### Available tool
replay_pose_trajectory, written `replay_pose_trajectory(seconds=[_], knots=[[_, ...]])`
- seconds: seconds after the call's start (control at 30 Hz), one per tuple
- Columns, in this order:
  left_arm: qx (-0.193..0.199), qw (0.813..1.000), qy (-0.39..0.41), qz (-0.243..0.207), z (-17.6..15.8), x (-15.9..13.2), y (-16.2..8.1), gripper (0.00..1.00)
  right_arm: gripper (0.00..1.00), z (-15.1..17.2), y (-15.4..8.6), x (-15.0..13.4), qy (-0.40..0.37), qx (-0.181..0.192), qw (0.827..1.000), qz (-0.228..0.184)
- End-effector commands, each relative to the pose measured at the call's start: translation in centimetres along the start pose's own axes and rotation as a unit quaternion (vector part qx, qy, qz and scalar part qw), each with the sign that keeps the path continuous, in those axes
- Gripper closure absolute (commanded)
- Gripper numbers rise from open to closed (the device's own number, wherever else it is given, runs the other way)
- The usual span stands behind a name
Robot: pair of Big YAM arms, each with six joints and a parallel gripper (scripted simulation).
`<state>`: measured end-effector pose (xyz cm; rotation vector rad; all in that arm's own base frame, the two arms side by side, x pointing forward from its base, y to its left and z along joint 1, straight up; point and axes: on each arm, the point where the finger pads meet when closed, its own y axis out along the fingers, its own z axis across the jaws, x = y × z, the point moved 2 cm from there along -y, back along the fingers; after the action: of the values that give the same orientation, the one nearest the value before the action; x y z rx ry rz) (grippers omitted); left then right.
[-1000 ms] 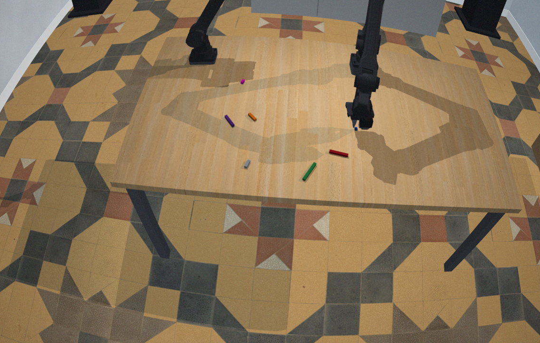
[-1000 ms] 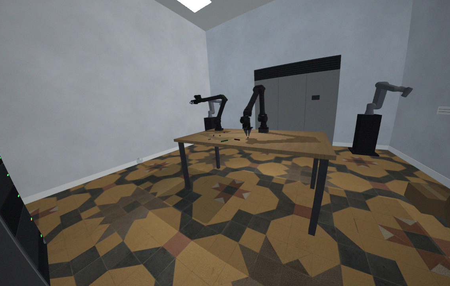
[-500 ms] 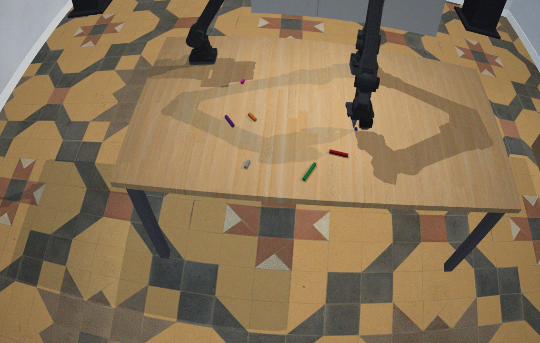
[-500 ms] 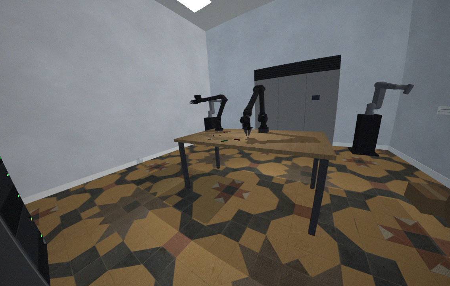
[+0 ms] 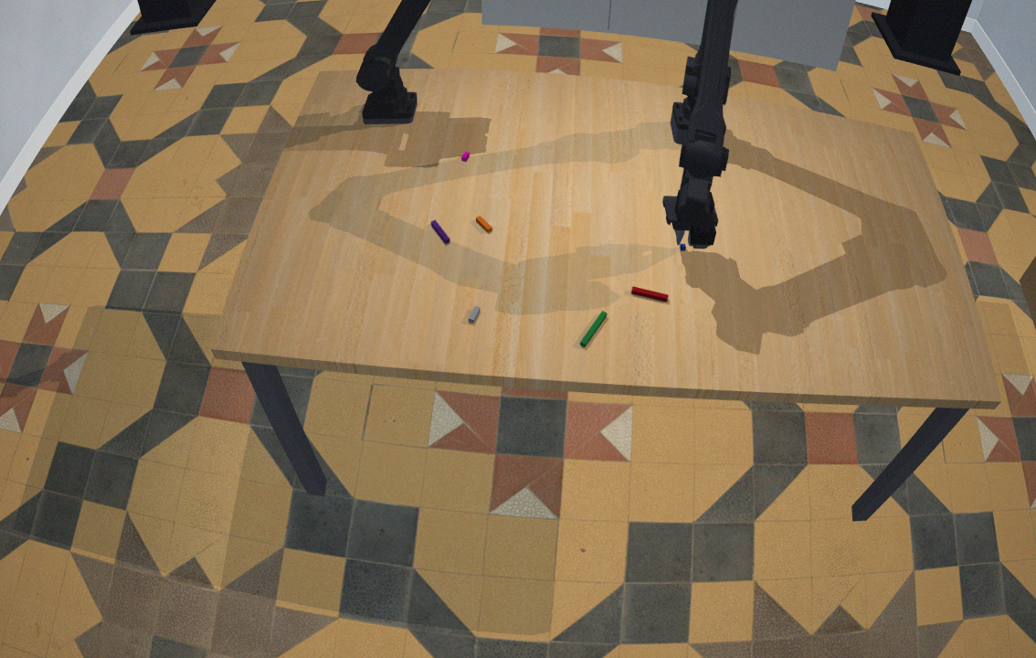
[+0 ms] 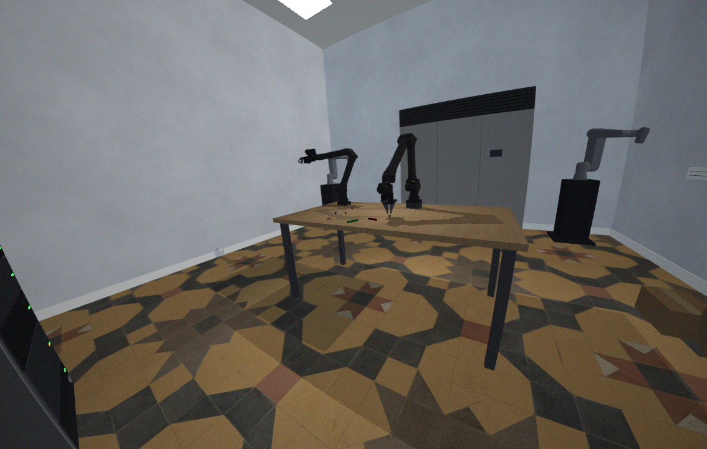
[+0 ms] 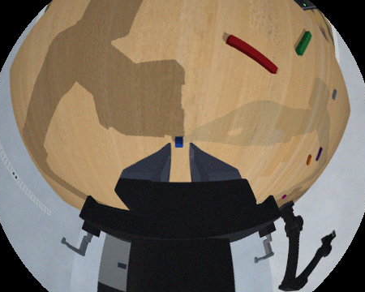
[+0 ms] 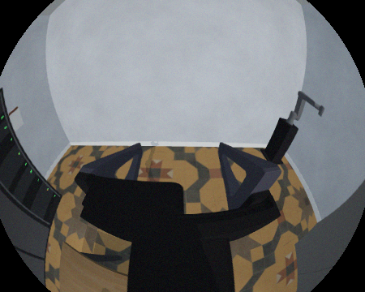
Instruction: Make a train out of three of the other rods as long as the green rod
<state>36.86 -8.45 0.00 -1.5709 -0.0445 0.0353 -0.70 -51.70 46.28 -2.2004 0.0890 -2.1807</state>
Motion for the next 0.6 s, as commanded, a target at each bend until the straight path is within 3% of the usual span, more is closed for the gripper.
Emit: replay_pose_trajectory(seconds=[0.0,0.57], knots=[[-0.004,1.000,-0.001,-0.009,0.45,0.11,-0.42,0.77,0.00,-0.56,0.51,3.81,0.005,-0.006,0.999,-0.035],[-0.001,1.000,-0.001,0.000,0.56,-0.56,0.28,0.77,0.00,-0.56,0.51,3.81,0.005,-0.006,0.999,-0.035]])
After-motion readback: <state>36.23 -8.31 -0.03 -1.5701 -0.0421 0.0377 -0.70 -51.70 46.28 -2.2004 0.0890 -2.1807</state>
